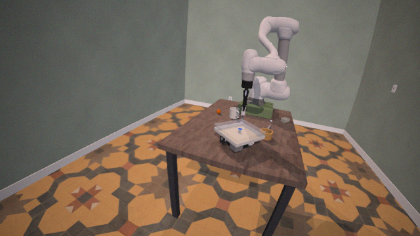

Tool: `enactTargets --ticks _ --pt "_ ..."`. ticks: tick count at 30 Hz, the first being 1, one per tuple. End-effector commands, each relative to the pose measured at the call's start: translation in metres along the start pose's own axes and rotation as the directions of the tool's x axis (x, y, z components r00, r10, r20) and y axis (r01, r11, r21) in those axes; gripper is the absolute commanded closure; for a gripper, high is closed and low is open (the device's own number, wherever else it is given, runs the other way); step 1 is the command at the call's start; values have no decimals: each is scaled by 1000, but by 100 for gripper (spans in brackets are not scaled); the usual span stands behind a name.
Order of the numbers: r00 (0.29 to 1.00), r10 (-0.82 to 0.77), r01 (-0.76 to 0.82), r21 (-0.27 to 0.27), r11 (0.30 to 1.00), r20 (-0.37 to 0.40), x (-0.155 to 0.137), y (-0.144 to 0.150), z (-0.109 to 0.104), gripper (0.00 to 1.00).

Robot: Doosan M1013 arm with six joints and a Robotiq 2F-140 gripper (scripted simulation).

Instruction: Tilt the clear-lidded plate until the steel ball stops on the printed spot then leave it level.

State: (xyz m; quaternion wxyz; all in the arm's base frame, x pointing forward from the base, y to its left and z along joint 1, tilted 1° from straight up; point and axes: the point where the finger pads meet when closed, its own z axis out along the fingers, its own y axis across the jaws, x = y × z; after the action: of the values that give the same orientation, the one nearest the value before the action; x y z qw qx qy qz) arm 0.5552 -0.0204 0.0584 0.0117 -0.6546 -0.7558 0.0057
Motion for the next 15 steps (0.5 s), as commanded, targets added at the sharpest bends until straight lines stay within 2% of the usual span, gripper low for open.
enactTargets --ticks 1,15 --pt "1000 0 0 0 1000 0 0 0 0 100" --pt "1000 0 0 0 1000 0 0 -1 2 100"
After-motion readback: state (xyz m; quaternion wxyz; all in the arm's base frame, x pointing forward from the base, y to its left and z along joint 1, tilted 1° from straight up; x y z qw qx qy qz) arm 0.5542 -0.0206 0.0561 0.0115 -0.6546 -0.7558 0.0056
